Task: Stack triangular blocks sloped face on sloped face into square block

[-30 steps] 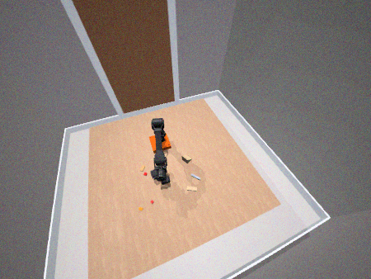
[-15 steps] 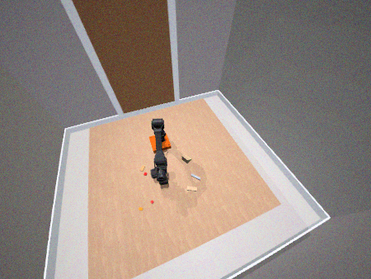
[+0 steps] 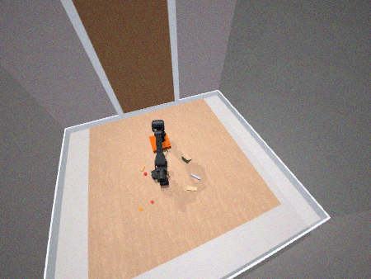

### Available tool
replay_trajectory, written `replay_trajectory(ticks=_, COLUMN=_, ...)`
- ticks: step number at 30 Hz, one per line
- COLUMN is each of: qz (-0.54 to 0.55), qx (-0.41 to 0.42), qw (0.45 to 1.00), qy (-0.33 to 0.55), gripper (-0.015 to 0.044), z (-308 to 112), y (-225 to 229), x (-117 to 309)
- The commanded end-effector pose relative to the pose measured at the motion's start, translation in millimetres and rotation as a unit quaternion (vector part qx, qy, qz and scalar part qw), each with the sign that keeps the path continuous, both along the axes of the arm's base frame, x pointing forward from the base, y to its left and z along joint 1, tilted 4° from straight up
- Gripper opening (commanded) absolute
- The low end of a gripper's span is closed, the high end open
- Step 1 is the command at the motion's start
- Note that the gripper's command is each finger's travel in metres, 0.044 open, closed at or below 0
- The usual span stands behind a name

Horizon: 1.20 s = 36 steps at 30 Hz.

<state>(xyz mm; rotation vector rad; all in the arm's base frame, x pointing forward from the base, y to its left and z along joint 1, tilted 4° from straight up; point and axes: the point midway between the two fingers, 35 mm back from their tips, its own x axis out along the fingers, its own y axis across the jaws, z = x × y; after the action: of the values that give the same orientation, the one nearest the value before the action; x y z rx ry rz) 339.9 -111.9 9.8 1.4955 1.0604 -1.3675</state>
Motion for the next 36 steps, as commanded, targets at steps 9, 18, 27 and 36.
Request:
replay_trajectory(ticks=9, qz=0.000, qx=0.000, qw=1.000, qy=0.000, gripper=0.0236, z=0.0, y=0.0, x=0.0)
replay_trajectory(ticks=18, qz=0.000, qx=0.000, qw=1.000, qy=0.000, gripper=0.0440, z=0.0, y=0.0, x=0.0)
replay_trajectory(ticks=27, qz=0.000, qx=0.000, qw=1.000, qy=0.000, gripper=0.0440, z=34.2, y=-2.3, x=-0.4)
replay_trajectory(ticks=36, qz=-0.001, qx=-0.003, qw=1.000, qy=-0.009, gripper=0.0440, z=57.5, y=-3.5, x=0.2)
